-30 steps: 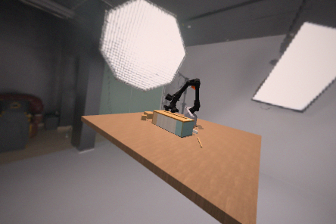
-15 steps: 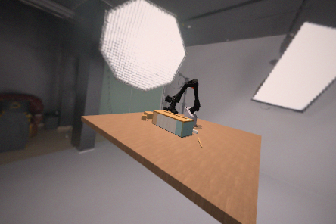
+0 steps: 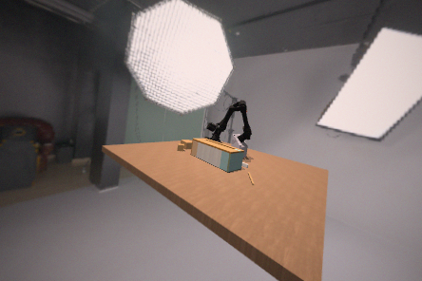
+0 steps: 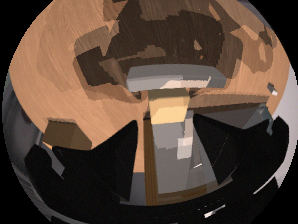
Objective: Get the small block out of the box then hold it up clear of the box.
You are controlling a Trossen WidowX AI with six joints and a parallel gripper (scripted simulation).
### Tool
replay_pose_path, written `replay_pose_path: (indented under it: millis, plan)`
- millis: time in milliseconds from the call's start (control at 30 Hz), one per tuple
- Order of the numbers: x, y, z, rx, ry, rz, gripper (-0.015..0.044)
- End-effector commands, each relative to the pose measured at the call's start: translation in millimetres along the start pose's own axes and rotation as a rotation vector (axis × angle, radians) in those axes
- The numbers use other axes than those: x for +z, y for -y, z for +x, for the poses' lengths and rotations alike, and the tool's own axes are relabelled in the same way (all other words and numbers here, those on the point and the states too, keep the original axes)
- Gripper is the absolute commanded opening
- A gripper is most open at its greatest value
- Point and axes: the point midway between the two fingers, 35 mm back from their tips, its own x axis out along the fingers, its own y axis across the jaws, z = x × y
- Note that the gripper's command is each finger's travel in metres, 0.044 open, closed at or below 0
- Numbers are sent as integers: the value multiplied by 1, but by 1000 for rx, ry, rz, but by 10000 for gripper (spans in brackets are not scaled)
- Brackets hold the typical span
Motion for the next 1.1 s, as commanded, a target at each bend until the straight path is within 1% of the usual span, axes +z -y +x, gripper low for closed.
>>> replay_pose_path:
  millis: [0,333,600,700,767,1067]
  plan:
    - [5,2,7,-7,0,8,285]
    - [12,3,18,-10,0,8,285]
    - [12,3,18,-10,0,8,75]
    - [12,3,18,-10,0,8,55]
    - [10,2,16,-9,0,8,3]
    - [-9,-1,-23,-2,2,5,0]
